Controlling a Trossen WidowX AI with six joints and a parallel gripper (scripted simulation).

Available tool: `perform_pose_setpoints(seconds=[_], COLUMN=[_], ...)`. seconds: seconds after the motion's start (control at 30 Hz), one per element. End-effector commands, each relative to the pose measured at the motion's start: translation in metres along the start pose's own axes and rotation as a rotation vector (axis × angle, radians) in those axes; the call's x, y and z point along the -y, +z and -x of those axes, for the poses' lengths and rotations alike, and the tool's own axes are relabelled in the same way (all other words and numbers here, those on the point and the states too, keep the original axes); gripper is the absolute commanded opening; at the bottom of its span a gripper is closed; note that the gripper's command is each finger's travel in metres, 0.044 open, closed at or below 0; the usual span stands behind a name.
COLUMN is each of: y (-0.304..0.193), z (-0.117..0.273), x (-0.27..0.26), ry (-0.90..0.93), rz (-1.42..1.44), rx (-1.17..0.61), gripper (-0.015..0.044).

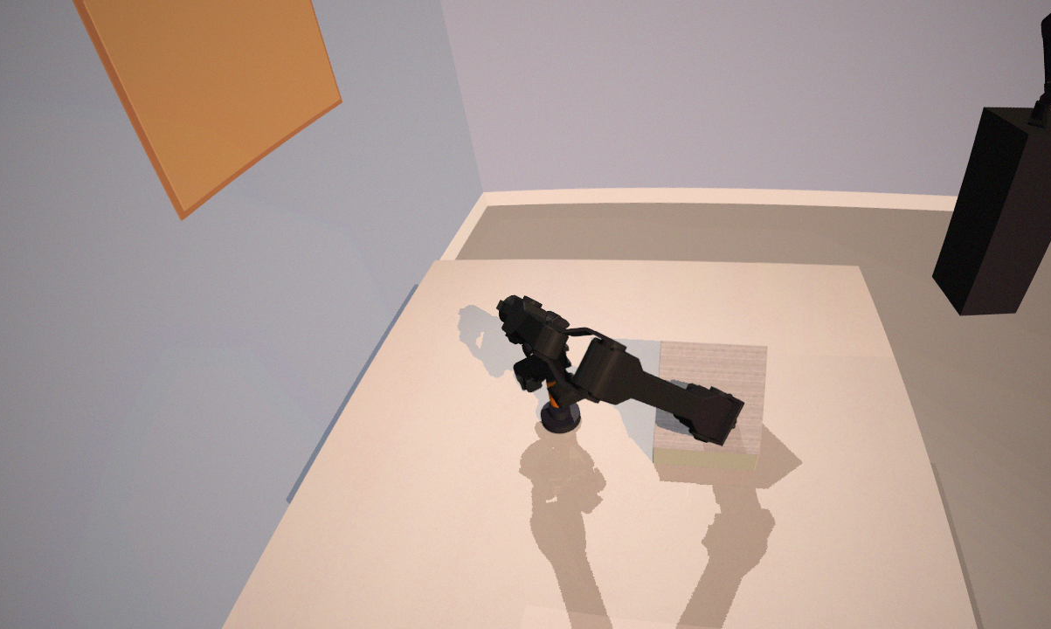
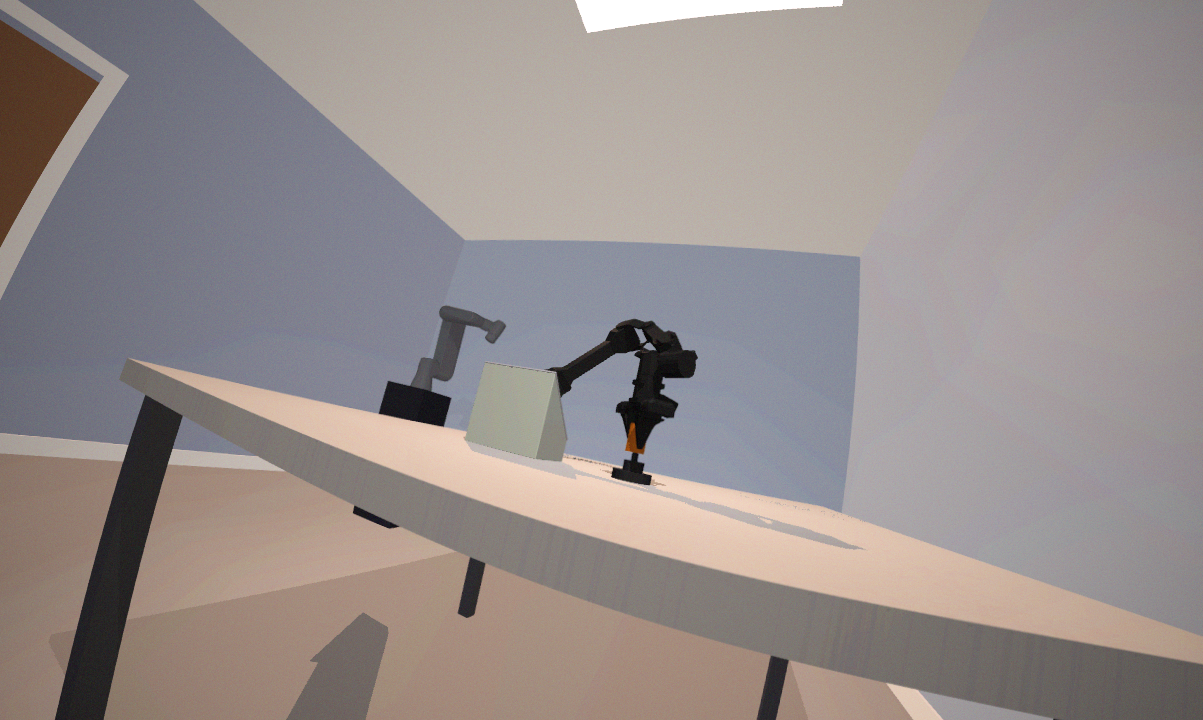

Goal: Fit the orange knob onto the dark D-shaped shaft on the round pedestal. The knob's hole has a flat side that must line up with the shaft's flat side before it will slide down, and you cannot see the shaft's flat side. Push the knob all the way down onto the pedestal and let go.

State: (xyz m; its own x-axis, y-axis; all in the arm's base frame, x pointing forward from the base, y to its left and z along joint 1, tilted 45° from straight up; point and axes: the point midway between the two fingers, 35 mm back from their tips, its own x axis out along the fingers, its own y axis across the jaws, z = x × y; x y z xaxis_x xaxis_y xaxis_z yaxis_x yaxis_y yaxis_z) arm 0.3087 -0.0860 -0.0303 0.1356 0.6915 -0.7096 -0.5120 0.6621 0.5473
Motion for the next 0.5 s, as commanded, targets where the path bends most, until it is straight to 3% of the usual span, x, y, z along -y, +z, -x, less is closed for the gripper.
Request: perform_pose_setpoints(seconds=[0.0, 0.2, 0.47], y=[0.0000, 0.0013, 0.0041], z=[0.0043, 0.0053, 0.0055], x=[0.0024, 0.0036, 0.0066], ry=[-0.006, -0.005, -0.005], rz=[-0.481, -0.874, -0.933], rx=[0.004, 0.005, 0.005], gripper=[0.0000, 0.0000, 0.0000])
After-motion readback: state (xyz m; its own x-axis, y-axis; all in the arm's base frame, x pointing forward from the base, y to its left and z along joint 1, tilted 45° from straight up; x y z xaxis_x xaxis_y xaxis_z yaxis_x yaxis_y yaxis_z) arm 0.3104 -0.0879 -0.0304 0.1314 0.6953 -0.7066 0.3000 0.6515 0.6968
